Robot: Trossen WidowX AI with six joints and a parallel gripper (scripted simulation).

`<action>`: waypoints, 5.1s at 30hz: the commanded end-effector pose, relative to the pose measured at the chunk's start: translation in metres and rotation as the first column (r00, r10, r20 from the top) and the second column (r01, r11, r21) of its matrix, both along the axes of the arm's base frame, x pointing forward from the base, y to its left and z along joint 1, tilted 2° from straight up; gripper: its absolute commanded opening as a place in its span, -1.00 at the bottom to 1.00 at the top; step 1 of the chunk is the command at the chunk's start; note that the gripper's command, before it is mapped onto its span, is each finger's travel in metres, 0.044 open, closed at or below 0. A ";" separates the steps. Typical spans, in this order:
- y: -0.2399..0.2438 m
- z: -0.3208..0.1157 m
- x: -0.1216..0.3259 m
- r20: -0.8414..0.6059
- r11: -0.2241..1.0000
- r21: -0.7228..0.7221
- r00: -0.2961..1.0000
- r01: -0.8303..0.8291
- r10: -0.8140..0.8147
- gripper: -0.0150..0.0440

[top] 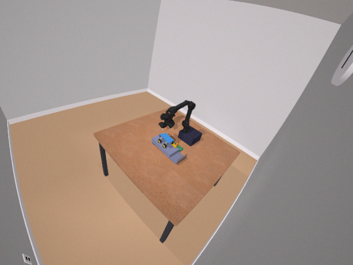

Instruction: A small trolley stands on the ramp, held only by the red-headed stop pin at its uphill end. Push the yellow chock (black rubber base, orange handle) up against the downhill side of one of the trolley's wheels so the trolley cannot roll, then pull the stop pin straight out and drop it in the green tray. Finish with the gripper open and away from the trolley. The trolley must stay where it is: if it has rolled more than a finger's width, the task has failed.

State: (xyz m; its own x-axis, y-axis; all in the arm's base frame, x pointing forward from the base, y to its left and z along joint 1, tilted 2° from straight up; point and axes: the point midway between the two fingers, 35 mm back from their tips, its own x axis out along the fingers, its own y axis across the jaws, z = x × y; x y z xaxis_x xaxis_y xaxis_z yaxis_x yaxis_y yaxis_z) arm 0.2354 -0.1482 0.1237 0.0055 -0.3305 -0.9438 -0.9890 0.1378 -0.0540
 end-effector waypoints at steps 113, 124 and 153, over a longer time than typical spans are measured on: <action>0.203 -0.046 -0.006 -0.080 0.399 0.252 0.392 -0.881 0.916 -0.49; 0.201 -0.045 -0.005 -0.041 0.075 0.279 0.066 -0.957 0.997 -0.49; 0.205 -0.080 -0.019 0.085 -0.045 0.269 -0.022 -0.962 0.996 -0.49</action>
